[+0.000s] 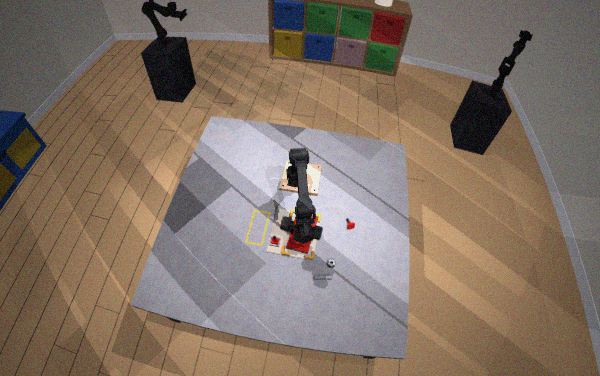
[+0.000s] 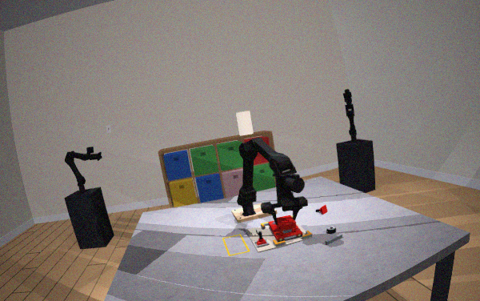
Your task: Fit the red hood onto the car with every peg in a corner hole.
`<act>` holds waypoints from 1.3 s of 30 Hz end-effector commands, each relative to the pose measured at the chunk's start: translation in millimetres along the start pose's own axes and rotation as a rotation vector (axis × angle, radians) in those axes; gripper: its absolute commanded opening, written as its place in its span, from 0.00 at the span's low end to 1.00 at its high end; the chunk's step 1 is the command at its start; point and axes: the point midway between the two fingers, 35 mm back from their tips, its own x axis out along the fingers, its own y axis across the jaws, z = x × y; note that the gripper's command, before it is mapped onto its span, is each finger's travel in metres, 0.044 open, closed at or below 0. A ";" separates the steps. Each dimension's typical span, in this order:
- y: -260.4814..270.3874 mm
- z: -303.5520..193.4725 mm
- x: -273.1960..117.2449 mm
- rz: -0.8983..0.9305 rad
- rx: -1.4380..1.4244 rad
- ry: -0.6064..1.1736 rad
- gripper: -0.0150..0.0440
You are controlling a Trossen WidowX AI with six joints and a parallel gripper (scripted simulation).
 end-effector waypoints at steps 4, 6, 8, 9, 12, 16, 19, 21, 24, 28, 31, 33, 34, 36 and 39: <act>0.7 0.1 0.0 0.004 0.004 -0.001 0.25; 0.7 0.1 0.0 0.004 0.004 -0.001 0.25; 0.7 0.1 0.0 0.004 0.004 -0.001 0.25; 0.7 0.1 0.0 0.004 0.004 -0.001 0.25; 0.7 0.1 0.0 0.004 0.004 -0.001 0.25; 1.0 -0.4 0.0 0.004 0.004 -0.001 0.25; 1.4 -0.9 0.2 0.004 0.004 -0.001 0.25; 1.5 -0.9 0.6 0.004 0.004 -0.001 0.25; 1.5 -0.9 1.6 0.004 0.004 -0.001 0.25; 1.6 -0.8 3.1 0.004 0.004 -0.001 0.25; 1.7 -0.7 4.3 0.004 0.004 -0.001 0.25; 1.7 -0.7 5.0 0.004 0.004 -0.001 0.25; 1.8 -0.7 5.4 0.004 0.004 -0.001 0.25; 1.8 -0.6 6.1 0.004 0.004 -0.001 0.25; 1.9 -0.6 7.3 0.004 0.004 -0.001 0.25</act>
